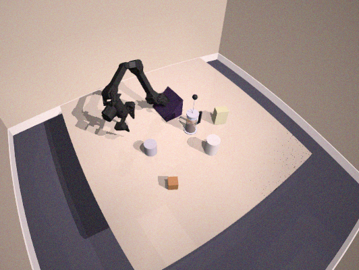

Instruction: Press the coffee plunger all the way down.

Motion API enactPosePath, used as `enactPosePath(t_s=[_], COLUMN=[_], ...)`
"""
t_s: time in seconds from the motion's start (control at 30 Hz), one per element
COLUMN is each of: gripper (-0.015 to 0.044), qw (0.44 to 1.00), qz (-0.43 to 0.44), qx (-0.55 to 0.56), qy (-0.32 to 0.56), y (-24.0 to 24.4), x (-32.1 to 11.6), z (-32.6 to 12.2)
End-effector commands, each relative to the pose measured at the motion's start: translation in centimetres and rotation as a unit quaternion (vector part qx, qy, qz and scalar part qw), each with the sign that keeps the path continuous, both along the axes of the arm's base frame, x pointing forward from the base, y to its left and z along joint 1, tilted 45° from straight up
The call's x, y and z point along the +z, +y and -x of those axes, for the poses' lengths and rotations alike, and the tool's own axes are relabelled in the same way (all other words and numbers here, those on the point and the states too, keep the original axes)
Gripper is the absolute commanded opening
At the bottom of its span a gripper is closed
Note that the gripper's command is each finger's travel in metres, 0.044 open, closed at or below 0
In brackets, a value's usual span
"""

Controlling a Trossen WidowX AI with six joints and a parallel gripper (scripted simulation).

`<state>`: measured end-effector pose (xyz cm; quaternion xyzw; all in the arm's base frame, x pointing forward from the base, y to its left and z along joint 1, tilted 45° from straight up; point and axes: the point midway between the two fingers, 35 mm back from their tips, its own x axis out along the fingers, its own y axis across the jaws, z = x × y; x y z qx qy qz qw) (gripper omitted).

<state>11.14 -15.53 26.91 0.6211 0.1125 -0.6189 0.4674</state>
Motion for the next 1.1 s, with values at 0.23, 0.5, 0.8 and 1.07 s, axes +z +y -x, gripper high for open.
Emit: enactPosePath(t_s=[0.23, 0.5, 0.8, 1.07], gripper=[0.044, 0.044, 0.044, 0.044], qw=[0.949, 0.845, 0.663, 0.473], qz=[0.05, 0.139, 0.275, 0.402], qx=[0.273, 0.46, 0.632, 0.724], qy=[0.153, 0.234, 0.293, 0.302], y=[4.6, 10.5, 19.7, 28.5], x=[-2.8, -4.4, -5.9, -6.8], z=[-7.3, -11.8, -14.1, -12.6])
